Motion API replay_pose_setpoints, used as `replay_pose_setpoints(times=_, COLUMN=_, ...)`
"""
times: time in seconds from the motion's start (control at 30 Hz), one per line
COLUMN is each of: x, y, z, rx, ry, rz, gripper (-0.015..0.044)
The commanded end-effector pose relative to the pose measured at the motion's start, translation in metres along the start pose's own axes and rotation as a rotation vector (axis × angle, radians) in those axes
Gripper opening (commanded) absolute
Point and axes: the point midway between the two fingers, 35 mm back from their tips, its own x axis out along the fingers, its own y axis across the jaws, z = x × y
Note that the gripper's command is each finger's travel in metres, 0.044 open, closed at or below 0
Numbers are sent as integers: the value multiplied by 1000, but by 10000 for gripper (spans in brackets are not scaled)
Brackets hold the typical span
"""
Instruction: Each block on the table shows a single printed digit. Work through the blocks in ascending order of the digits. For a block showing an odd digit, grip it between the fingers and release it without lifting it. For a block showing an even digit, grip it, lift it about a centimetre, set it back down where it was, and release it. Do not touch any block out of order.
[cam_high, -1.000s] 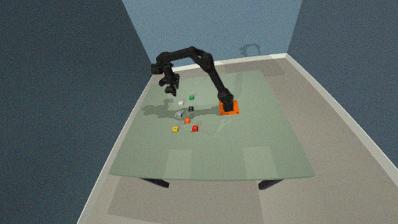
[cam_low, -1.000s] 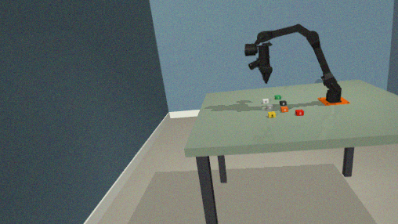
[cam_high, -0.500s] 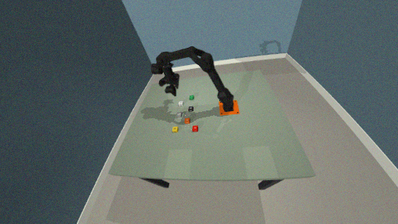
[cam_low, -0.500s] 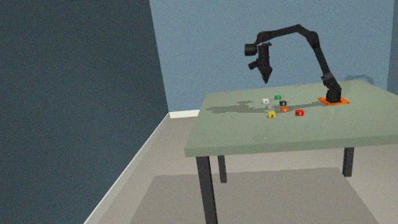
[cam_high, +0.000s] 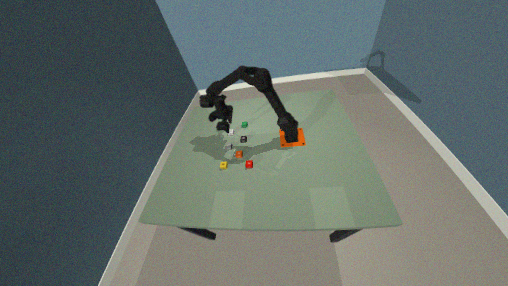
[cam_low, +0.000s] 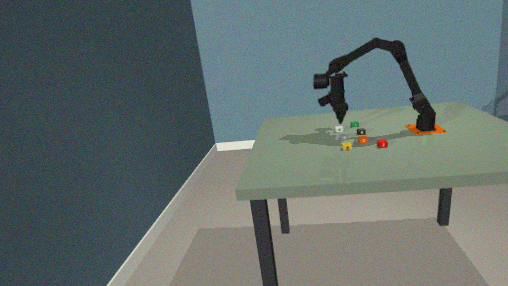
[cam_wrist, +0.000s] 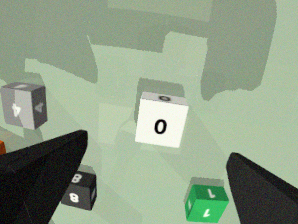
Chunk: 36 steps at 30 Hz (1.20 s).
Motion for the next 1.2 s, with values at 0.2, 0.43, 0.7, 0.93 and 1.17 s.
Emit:
replay_pose_setpoints(times=0.2, x=17, y=0, z=1, rx=-1, ry=-4, rz=-2, gripper=400)
replay_pose_setpoints(times=0.43, x=28, y=0, z=1, rx=-1, ry=-4, rz=-2, gripper=400)
replay_pose_setpoints(times=0.7, x=39, y=0, z=0, rx=-1, ry=-4, rz=-2, gripper=400)
replay_pose_setpoints(times=0.93, x=39, y=0, z=0, rx=-1, ry=-4, rz=-2, gripper=216)
replay_pose_setpoints(times=1.17, x=39, y=0, z=0, rx=-1, ry=-4, rz=-2, gripper=120)
